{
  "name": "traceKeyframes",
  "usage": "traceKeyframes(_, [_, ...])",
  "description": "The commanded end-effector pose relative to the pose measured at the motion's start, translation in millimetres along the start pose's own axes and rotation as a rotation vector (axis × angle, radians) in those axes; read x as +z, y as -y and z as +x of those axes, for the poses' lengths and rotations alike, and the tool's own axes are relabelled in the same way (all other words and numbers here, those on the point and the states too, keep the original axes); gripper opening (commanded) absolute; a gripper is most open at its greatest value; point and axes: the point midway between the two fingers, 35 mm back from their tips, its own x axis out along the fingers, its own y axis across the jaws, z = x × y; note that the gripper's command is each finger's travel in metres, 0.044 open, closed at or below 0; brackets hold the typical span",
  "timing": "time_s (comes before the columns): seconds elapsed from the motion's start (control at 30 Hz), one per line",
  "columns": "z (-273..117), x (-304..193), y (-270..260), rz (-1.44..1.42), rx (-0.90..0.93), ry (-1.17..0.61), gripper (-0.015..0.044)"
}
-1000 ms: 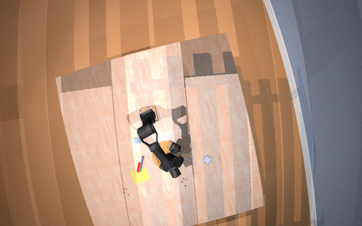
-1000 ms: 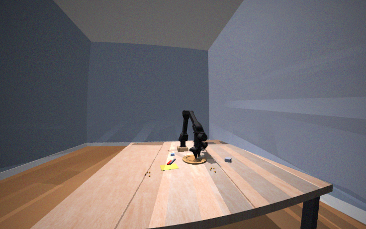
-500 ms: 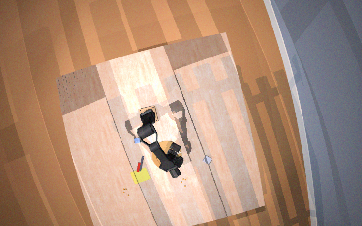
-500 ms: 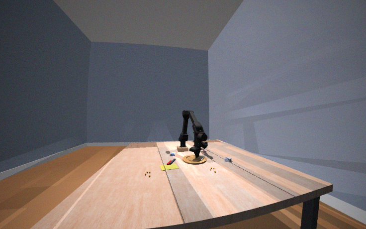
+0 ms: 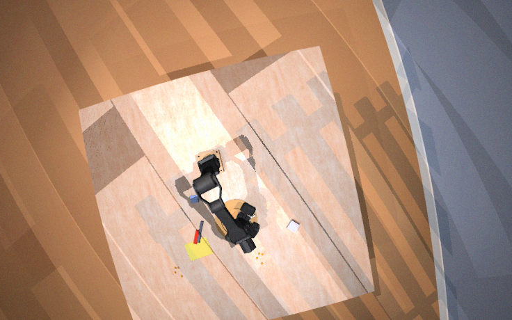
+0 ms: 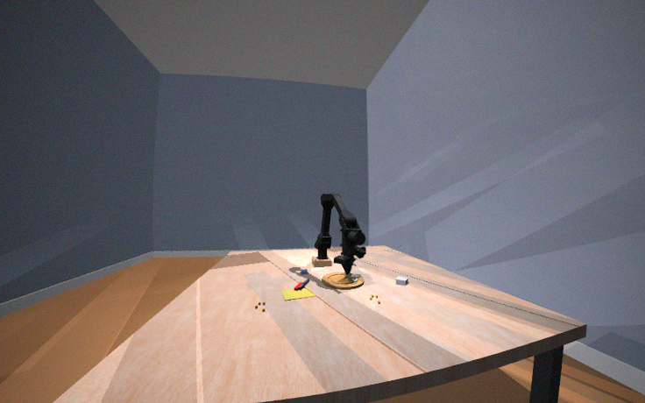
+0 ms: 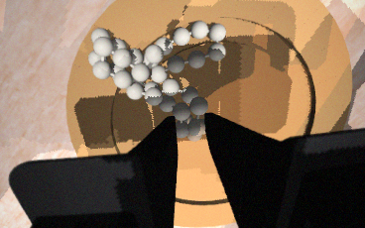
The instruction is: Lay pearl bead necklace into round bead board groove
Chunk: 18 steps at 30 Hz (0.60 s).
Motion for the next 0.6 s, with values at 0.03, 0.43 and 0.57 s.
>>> traceKeyframes(0.03, [-1.0,-7.6,-3.6,-0.004,0.000,-0.006,0.0000])
traceKeyframes(0.43, [7.8,-9.6,-4.7,-0.004,0.000,-0.006,0.0000])
traceKeyframes(0.57, [13.1,-9.7,-4.7,-0.004,0.000,-0.006,0.0000])
